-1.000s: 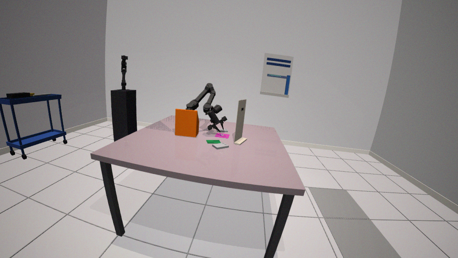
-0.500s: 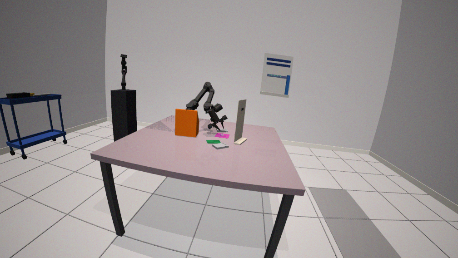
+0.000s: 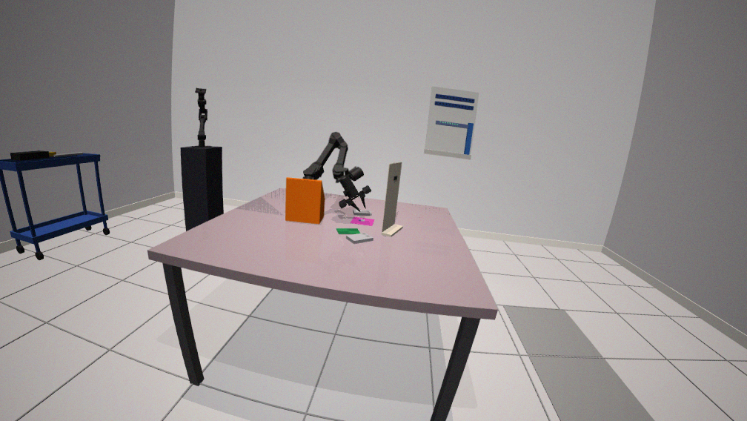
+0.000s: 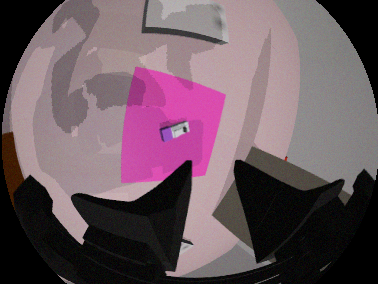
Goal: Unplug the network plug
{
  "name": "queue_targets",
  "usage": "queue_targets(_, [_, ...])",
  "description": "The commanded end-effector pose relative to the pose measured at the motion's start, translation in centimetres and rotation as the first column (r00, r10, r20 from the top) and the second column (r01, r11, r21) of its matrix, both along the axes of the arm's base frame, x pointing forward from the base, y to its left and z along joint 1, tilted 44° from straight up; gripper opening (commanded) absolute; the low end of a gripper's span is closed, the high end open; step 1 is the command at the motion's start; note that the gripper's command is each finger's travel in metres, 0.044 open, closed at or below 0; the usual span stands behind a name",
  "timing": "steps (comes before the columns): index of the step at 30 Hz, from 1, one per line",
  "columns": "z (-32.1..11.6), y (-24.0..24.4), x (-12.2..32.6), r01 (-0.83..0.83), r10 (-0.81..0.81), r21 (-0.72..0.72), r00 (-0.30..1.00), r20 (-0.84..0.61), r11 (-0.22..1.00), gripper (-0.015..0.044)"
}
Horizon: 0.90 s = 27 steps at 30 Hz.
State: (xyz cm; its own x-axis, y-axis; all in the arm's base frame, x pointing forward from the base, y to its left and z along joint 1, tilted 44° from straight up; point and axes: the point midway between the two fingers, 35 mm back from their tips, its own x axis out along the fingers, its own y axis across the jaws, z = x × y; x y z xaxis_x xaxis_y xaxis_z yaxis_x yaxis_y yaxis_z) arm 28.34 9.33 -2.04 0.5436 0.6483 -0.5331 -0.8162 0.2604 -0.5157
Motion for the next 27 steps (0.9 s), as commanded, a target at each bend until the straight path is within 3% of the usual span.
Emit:
queue_targets(1, [0.3, -0.2, 0.1, -0.006, 0.006, 0.000, 1.000, 0.004, 1.000, 0.0156])
queue_targets(27, [2.0, -1.9, 0.0, -0.006, 0.006, 0.000, 1.000, 0.004, 1.000, 0.0156])
